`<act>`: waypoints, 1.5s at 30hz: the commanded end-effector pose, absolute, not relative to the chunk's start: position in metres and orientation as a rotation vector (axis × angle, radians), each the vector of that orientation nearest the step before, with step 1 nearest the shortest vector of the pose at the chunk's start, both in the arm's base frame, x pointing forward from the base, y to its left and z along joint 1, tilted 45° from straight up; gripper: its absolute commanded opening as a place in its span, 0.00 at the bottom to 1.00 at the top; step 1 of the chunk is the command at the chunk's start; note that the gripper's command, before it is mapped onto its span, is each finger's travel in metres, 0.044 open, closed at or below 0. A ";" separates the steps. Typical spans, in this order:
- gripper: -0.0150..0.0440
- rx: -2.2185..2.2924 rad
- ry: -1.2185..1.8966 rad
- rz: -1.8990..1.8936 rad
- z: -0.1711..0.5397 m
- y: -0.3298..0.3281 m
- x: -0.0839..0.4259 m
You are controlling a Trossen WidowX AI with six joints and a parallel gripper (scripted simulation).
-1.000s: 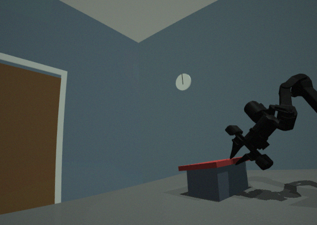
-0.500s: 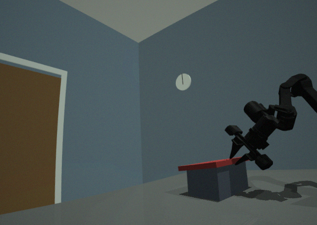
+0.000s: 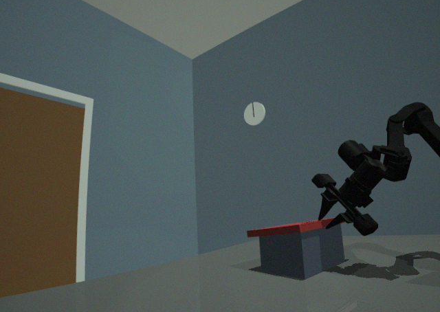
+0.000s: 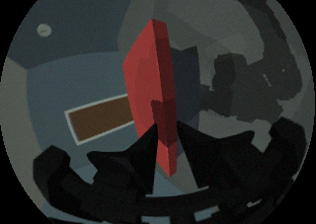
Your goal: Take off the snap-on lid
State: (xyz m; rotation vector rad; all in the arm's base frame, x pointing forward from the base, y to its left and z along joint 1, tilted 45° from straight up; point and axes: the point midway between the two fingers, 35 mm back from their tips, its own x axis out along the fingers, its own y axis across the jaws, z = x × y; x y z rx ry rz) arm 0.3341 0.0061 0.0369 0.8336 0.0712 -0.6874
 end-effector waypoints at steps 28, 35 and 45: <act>0.25 0.833 0.072 -0.690 0.062 0.030 0.338; 0.25 0.833 0.072 -0.690 0.069 0.036 0.341; 0.25 0.834 0.072 -0.690 0.080 0.045 0.346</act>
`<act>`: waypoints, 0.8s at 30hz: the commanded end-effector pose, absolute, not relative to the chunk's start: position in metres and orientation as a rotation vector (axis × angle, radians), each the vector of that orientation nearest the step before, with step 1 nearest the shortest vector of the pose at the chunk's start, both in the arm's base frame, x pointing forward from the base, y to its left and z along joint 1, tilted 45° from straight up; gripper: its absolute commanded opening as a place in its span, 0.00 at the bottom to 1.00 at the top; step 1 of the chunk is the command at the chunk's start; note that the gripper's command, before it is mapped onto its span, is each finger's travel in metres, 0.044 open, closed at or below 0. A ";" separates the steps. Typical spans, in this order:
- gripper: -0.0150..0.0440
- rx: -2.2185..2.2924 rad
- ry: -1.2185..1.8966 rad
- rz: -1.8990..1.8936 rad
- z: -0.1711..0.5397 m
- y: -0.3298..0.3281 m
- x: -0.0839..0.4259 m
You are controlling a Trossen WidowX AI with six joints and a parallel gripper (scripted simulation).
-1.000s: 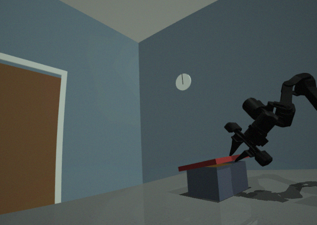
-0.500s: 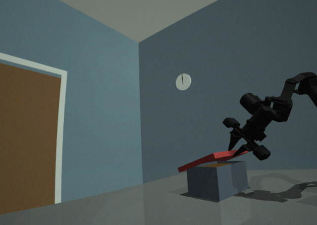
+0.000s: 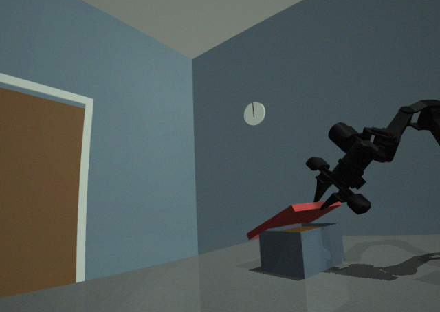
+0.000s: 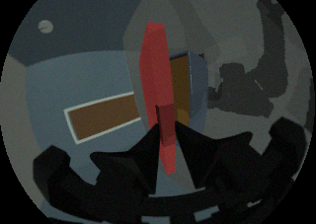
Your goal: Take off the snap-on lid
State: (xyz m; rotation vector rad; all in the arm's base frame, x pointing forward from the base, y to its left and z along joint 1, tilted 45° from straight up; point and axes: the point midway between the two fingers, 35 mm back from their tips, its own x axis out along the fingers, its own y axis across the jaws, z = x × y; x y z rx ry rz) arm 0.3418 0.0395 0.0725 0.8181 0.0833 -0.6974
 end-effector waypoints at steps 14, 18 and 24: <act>0.25 0.834 0.073 -0.690 0.093 0.058 0.345; 0.25 0.834 0.073 -0.690 0.096 0.061 0.345; 0.25 0.835 0.073 -0.690 0.102 0.067 0.345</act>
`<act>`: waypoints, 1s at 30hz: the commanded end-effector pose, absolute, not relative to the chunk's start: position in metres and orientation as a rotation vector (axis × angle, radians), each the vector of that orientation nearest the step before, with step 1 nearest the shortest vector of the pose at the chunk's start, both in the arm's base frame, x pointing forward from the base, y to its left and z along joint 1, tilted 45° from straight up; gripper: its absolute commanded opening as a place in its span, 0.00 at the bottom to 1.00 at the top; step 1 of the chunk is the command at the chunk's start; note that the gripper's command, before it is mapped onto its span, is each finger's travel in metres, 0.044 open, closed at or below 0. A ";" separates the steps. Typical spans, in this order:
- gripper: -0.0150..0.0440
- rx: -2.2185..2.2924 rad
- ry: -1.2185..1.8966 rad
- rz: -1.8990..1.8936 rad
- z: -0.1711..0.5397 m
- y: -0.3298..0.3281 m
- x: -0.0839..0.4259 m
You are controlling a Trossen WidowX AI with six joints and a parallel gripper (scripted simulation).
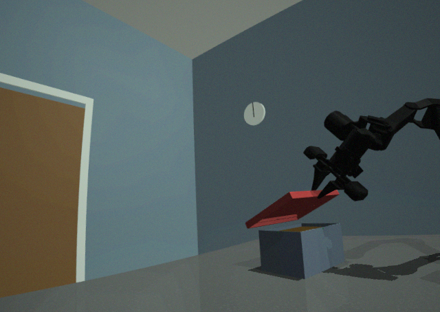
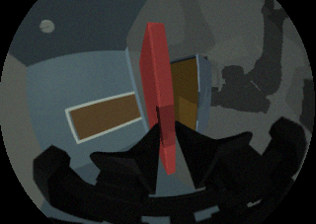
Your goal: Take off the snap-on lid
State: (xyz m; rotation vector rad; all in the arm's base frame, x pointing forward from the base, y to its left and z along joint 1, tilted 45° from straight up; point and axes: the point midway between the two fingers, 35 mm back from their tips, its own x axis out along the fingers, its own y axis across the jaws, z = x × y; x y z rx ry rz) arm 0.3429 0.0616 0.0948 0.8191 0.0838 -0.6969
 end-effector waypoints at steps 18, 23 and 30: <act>0.25 0.835 0.074 -0.690 0.118 0.084 0.343; 0.25 0.835 0.074 -0.690 0.123 0.088 0.343; 0.25 0.835 0.074 -0.690 0.129 0.095 0.343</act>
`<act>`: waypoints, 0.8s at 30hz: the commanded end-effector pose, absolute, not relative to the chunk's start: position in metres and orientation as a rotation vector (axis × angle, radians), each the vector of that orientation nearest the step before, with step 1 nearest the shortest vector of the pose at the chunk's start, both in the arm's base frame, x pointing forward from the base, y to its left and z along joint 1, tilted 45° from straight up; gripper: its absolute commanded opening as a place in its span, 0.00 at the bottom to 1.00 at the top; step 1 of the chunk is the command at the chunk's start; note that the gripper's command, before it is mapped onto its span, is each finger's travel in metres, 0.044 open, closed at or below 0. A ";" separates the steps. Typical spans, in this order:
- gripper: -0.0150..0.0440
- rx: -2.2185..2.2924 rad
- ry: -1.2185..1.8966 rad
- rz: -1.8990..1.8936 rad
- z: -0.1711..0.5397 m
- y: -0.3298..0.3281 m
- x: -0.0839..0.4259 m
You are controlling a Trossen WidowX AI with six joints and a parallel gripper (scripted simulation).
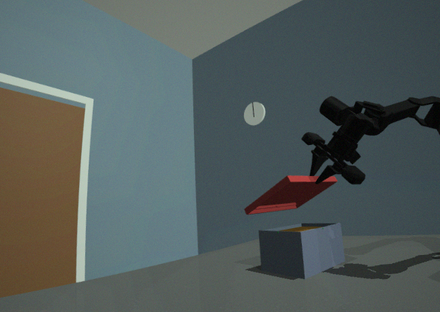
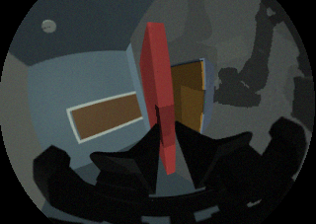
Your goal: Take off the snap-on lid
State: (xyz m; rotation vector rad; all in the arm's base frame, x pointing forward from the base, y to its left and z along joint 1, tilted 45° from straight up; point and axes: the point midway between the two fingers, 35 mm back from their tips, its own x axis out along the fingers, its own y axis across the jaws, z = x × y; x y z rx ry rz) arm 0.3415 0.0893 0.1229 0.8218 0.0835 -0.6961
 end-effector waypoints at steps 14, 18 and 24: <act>0.25 0.834 0.074 -0.690 0.139 0.077 0.336; 0.25 0.834 0.074 -0.691 0.144 0.072 0.334; 0.25 0.833 0.074 -0.691 0.152 0.063 0.330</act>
